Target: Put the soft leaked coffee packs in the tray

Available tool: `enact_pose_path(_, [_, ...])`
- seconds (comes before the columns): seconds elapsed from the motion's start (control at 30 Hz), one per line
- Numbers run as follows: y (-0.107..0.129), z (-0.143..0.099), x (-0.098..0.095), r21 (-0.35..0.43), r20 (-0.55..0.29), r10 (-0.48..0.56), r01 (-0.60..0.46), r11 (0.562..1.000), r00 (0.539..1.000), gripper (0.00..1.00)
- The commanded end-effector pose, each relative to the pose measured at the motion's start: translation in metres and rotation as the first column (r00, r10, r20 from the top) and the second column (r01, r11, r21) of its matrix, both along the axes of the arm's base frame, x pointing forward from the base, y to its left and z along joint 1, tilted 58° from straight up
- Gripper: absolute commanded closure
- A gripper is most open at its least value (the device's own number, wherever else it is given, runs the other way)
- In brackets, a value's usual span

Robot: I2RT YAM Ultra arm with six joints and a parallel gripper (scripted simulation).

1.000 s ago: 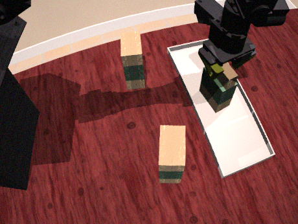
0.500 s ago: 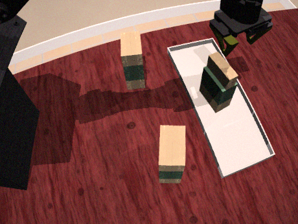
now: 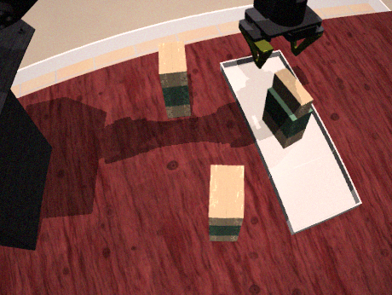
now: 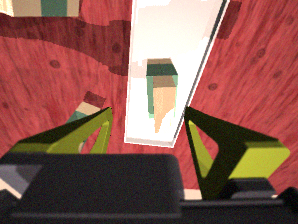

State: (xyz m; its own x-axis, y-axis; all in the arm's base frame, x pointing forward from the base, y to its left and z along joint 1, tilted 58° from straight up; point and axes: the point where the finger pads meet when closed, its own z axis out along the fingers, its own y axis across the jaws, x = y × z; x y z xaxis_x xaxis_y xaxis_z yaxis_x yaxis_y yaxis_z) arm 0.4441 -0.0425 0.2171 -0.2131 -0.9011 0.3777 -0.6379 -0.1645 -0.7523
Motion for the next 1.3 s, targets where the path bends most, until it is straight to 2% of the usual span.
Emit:
enact_pose_path(0.0, [0.032, -0.047, -0.004, 0.079, 0.020, -0.047, 0.045, 0.996, 0.999, 0.24])
enact_pose_path(0.13, [0.071, -0.112, -0.034, 0.182, 0.068, -0.129, 0.115, 0.977, 0.989, 0.24])
enact_pose_path(0.33, [0.073, -0.116, -0.037, 0.190, 0.073, -0.136, 0.120, 0.974, 0.988, 0.24])
enact_pose_path(0.5, [0.091, -0.153, -0.067, 0.255, 0.111, -0.189, 0.156, 0.954, 0.976, 0.24])
enact_pose_path(0.63, [0.092, -0.156, -0.071, 0.262, 0.115, -0.194, 0.159, 0.952, 0.974, 0.24])
enact_pose_path(0.67, [0.092, -0.151, -0.070, 0.271, 0.128, -0.195, 0.155, 0.950, 0.972, 0.24])
enact_pose_path(0.7, [0.098, -0.129, -0.057, 0.306, 0.177, -0.199, 0.138, 0.942, 0.964, 0.24])
enact_pose_path(0.8, [0.098, -0.129, -0.057, 0.306, 0.177, -0.199, 0.138, 0.942, 0.964, 0.24])
enact_pose_path(0.83, [0.098, -0.142, -0.058, 0.286, 0.149, -0.196, 0.148, 0.947, 0.969, 0.24])
enact_pose_path(0.93, [0.096, -0.147, -0.063, 0.280, 0.135, -0.193, 0.149, 0.948, 0.972, 0.24])
enact_pose_path(1.1, [0.097, -0.141, -0.062, 0.293, 0.149, -0.192, 0.142, 0.946, 0.970, 0.24])
enact_pose_path(1.27, [0.087, -0.150, -0.047, 0.283, 0.141, -0.201, 0.155, 0.947, 0.969, 0.24])
